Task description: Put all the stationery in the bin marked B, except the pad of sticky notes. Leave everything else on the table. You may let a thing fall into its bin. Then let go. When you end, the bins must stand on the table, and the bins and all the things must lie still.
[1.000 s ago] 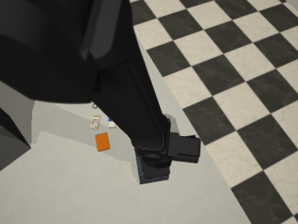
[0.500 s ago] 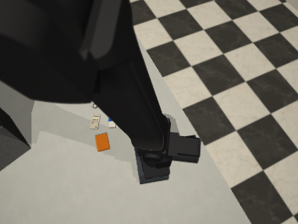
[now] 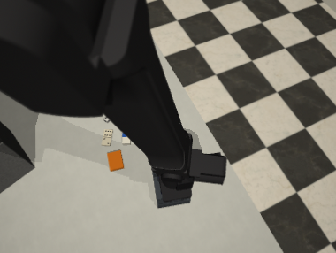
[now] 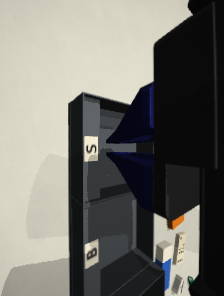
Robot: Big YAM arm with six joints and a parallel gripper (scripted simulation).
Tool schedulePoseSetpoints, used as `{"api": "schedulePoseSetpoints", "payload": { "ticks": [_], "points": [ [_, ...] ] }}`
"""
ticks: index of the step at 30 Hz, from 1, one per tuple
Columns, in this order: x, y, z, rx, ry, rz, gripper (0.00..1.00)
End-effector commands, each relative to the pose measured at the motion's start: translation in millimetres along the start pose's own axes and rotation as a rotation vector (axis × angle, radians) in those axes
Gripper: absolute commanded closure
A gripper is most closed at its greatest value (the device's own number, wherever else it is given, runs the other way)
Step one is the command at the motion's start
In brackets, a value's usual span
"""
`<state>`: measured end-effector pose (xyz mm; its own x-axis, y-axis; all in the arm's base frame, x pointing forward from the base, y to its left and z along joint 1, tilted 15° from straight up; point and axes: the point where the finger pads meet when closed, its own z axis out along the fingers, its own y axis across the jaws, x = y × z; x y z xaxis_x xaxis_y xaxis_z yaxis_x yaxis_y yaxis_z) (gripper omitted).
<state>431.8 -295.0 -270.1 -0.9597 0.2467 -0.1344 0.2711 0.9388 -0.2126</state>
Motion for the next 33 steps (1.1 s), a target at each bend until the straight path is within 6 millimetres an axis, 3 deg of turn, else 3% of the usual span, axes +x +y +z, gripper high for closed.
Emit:
{"api": "schedulePoseSetpoints", "payload": {
  "ticks": [1,2,10,33],
  "points": [
    [-13,-2,-8,0.005,-0.023,-0.001,0.91],
    [-21,2,-14,0.004,-0.032,-0.010,0.91],
    [-23,-2,-14,0.007,-0.037,-0.003,0.91],
    [-14,-1,-42,0.005,-0.023,0.004,0.91]
  ]
}}
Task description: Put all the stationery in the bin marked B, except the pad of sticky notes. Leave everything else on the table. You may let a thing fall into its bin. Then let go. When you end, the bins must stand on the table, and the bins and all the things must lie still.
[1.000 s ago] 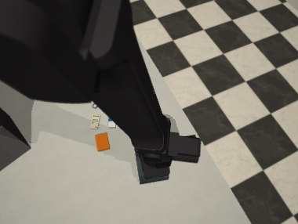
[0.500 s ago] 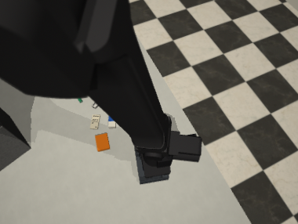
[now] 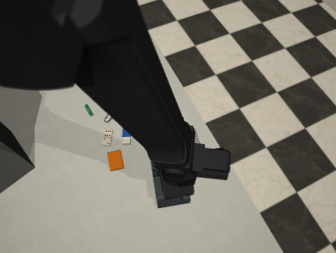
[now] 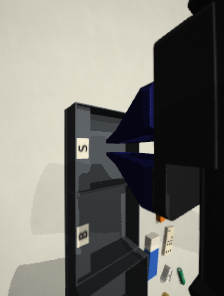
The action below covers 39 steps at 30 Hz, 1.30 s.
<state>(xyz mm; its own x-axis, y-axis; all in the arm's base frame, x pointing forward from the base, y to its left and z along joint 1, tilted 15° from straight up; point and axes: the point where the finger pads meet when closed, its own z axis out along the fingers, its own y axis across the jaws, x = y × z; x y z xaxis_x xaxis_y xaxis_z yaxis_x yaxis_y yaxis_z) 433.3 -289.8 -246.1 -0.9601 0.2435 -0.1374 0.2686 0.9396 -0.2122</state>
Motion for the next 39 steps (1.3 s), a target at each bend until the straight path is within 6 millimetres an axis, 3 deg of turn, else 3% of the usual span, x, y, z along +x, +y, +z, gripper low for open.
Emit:
{"api": "schedulePoseSetpoints", "payload": {
  "ticks": [1,9,14,15,17,19,20,25,29,31,32,36,39],
  "points": [
    [-11,0,-19,0.005,-0.020,0.005,0.91],
    [-11,3,-51,0.005,-0.022,0.000,0.91],
    [-13,-5,-52,0.008,-0.025,0.014,0.91],
    [3,1,-34,-0.001,0.008,0.003,0.91],
    [6,2,-33,-0.001,0.008,0.003,0.91],
    [3,1,-33,0.001,0.001,0.005,0.91],
    [-10,-2,-43,0.006,-0.022,0.002,0.91],
    [1,34,-34,0.001,-0.004,-0.004,0.91],
    [2,54,-34,0.001,-0.002,-0.004,0.91],
    [2,54,-34,0.001,-0.002,-0.004,0.91],
    [-21,52,-53,0.008,-0.050,0.005,0.91],
    [1,79,-35,0.000,0.002,-0.005,0.91],
    [0,93,-35,0.000,0.000,-0.005,0.91]
  ]
}}
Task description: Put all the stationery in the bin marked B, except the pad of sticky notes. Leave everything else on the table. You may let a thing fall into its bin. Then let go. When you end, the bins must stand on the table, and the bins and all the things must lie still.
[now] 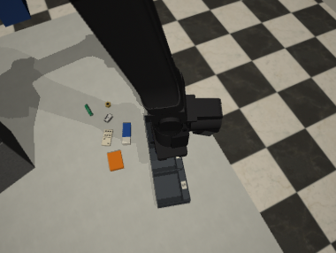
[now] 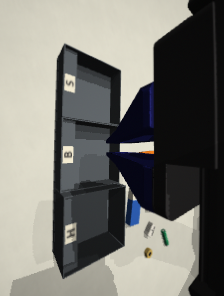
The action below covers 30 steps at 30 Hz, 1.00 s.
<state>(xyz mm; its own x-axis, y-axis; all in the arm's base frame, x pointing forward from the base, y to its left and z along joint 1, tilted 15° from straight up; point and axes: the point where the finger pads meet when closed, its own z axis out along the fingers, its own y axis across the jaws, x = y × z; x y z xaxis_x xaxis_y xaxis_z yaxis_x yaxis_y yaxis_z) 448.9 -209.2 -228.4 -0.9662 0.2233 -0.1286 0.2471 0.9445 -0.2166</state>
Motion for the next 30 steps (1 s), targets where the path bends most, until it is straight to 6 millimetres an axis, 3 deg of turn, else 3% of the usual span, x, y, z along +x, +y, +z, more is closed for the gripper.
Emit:
{"api": "schedulePoseSetpoints", "payload": {
  "ticks": [1,2,4,12,24,26,27,28,30],
  "points": [
    [-3,17,0,-0.003,-0.007,0.018,0.91],
    [-14,14,-11,0.000,-0.031,0.023,0.91],
    [-12,3,7,0.003,-0.025,0.050,0.91],
    [-13,12,22,0.000,-0.028,0.020,0.91],
    [-10,6,55,0.000,-0.023,0.023,0.91],
    [-10,6,55,0.000,-0.023,0.023,0.91],
    [-20,2,49,0.004,-0.043,0.027,0.91],
    [-9,4,61,0.001,-0.021,0.027,0.91],
    [-13,4,58,0.001,-0.027,0.026,0.91]
  ]
}}
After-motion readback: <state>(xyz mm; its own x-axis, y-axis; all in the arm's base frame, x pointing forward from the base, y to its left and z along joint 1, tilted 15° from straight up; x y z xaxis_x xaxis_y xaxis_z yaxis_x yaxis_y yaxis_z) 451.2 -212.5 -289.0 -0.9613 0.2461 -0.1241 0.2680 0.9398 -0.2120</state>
